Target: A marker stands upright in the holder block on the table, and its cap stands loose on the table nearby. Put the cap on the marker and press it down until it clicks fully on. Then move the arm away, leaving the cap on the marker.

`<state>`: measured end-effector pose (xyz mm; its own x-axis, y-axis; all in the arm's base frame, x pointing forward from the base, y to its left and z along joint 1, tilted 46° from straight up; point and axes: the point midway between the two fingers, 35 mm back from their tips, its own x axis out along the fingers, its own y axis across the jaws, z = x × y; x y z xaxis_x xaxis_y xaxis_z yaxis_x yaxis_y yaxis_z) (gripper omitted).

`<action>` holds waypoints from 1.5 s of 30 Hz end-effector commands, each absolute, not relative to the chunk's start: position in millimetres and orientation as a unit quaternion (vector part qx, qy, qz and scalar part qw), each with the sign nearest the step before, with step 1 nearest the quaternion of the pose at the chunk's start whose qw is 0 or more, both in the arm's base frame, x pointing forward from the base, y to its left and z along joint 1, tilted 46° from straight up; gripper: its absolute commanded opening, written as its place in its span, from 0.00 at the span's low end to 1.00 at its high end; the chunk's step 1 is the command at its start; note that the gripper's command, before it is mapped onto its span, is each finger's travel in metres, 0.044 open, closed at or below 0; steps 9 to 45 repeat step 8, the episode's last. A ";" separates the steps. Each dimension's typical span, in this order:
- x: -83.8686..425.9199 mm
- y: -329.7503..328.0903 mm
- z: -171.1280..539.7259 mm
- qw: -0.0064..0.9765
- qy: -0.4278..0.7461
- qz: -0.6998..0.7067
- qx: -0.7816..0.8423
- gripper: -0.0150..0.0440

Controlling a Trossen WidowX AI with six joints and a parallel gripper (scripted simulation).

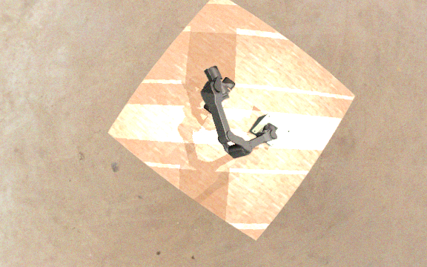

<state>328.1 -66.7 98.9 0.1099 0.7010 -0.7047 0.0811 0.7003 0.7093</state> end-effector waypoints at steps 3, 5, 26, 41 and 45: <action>327.5 -66.3 98.6 0.675 0.628 0.230 0.310 0.83; 327.5 -66.3 98.6 0.675 0.628 0.230 0.310 0.92; 327.5 -66.3 98.6 0.675 0.628 0.230 0.310 1.00; 327.5 -66.3 98.6 0.675 0.628 0.230 0.310 1.00; 327.5 -66.3 98.6 0.675 0.628 0.230 0.310 1.00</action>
